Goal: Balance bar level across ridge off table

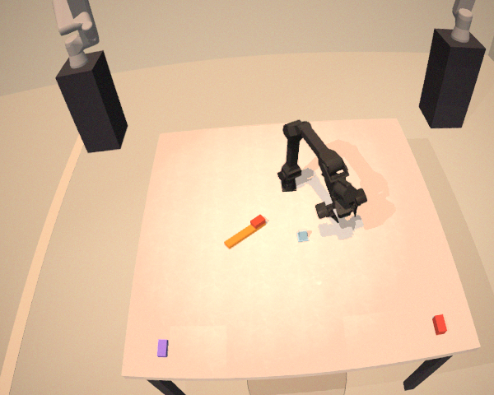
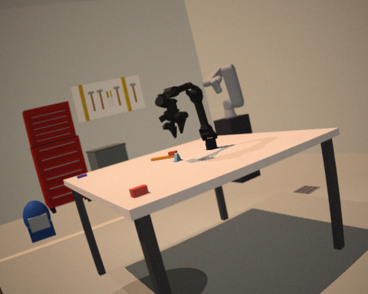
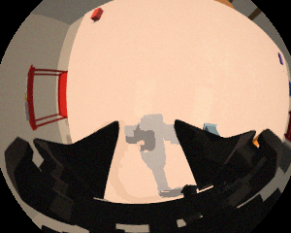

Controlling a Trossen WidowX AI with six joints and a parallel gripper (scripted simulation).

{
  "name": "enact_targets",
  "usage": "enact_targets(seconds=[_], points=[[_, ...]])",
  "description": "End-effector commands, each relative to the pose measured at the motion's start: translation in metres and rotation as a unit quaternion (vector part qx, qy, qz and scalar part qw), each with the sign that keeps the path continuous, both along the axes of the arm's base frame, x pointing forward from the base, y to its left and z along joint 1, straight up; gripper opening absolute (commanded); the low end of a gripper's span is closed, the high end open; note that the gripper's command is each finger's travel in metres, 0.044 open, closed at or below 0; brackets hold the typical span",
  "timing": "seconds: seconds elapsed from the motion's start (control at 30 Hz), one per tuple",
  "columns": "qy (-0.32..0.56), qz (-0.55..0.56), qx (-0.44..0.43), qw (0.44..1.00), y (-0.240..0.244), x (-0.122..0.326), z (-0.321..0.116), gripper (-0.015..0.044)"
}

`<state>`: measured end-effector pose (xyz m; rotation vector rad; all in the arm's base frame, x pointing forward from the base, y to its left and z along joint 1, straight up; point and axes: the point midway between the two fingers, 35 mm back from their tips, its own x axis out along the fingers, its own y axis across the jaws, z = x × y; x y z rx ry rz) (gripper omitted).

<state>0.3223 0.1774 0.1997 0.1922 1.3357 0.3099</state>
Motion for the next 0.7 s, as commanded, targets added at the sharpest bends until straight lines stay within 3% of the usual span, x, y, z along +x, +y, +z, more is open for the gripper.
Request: enact_targets(seconds=[0.0,0.67], points=[[0.008,-0.024,-0.012,1.000,-0.021,0.006,-0.007,0.0315],[0.035,-0.162,-0.051,0.985,-0.134,0.029,-0.023,0.0315]])
